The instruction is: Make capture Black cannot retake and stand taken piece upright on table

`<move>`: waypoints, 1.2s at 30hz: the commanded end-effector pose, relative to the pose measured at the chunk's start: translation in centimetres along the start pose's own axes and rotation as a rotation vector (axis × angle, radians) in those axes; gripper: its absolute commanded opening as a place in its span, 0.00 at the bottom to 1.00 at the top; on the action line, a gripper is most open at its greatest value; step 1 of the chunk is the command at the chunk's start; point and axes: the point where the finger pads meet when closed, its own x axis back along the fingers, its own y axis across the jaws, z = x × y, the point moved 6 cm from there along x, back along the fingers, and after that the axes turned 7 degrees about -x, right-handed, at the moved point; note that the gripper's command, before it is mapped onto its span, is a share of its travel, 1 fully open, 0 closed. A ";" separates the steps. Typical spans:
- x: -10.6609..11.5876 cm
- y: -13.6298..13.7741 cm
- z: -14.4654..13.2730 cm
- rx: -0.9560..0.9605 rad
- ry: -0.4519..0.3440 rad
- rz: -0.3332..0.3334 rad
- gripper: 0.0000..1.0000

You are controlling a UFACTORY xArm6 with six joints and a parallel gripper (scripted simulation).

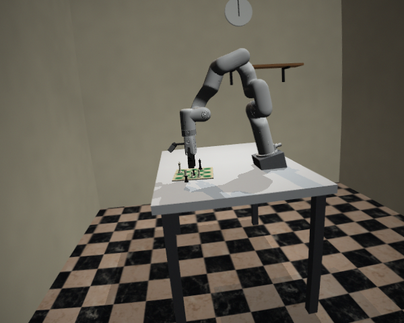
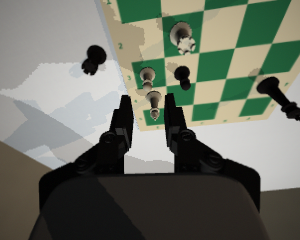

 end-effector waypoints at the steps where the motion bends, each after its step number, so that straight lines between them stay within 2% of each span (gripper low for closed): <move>1: -0.4 -0.1 0.1 0.000 0.003 0.002 0.34; 16: -1.6 -0.1 0.1 0.000 0.003 0.002 0.34; 36: -1.8 -0.1 0.1 0.000 0.003 0.002 0.34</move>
